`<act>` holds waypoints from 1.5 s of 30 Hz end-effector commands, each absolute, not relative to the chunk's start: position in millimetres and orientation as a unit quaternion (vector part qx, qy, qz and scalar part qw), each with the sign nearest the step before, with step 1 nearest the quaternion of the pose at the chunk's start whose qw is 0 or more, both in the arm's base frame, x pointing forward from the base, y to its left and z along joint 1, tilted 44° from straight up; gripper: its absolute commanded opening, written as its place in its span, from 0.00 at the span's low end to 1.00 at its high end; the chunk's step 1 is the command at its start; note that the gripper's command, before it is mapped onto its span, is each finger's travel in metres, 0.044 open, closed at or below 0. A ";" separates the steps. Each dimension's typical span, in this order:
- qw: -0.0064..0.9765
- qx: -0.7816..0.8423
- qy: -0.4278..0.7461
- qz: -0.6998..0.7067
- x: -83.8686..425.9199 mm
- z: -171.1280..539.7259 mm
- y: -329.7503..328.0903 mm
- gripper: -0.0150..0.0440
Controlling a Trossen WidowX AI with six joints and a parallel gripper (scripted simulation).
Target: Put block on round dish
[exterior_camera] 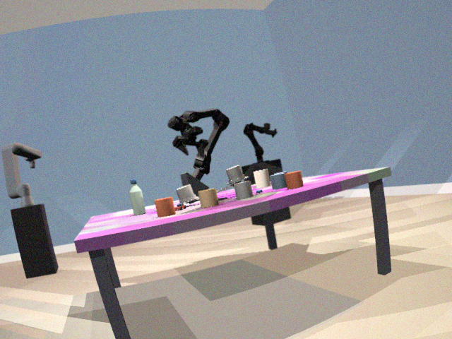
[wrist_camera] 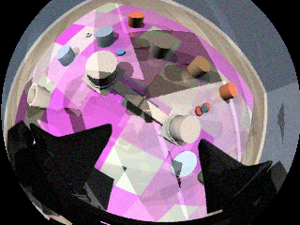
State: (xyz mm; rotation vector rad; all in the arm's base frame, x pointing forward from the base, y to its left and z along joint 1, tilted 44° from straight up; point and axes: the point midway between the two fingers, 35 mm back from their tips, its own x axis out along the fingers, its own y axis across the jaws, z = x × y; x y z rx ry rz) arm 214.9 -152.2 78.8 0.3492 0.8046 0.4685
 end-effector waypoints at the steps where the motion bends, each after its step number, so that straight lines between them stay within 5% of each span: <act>1: 0.872 0.117 0.396 0.263 224.2 67.5 -158.7 1.00; 45: 0.689 -0.269 0.293 0.605 300.2 -58.5 -166.6 1.00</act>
